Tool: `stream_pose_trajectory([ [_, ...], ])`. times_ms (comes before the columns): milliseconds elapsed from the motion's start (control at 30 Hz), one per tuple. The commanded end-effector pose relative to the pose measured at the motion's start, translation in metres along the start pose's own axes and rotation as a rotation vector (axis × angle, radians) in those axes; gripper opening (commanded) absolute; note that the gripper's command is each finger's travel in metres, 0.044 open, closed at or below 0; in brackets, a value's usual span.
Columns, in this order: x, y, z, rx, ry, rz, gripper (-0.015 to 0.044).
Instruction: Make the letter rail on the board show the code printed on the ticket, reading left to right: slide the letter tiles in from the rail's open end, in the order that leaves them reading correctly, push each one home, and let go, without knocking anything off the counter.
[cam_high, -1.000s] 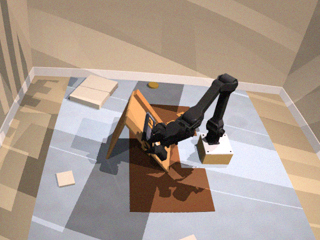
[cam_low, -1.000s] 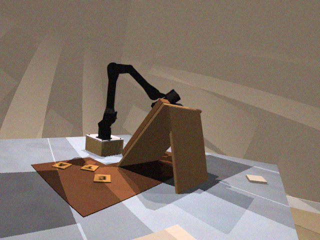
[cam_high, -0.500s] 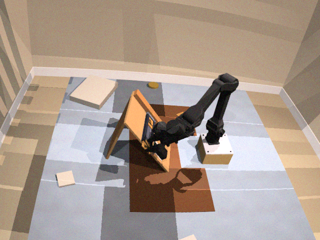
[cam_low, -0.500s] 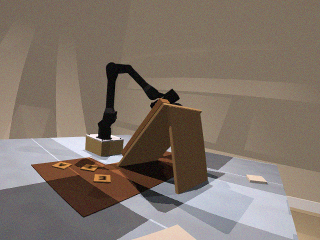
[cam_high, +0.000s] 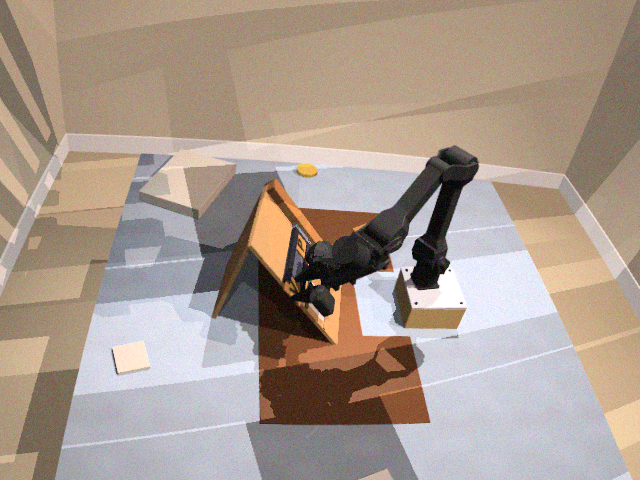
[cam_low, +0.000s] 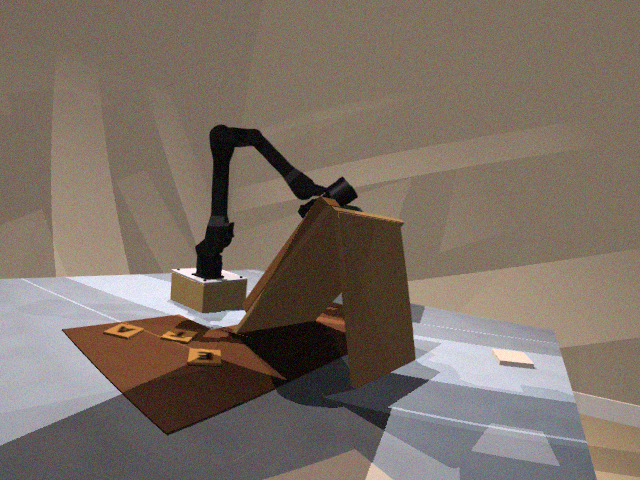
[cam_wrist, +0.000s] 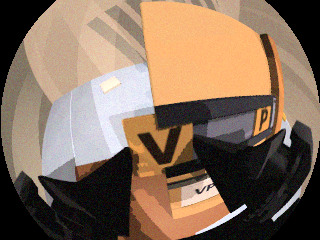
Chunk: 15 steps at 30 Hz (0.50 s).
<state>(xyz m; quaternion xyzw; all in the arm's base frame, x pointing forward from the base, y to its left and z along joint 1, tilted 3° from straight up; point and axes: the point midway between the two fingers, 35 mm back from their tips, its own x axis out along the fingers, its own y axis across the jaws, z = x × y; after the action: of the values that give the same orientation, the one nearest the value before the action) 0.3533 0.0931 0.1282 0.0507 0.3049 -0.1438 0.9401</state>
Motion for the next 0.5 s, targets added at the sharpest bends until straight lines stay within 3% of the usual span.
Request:
stream_pose_trajectory([
  [0,-0.0003,-0.0020,0.0010,-0.002,-0.001,0.004,0.0000],
  [467,-0.0002,-0.0091,0.0011,-0.003,-0.002,0.004,0.0000],
])
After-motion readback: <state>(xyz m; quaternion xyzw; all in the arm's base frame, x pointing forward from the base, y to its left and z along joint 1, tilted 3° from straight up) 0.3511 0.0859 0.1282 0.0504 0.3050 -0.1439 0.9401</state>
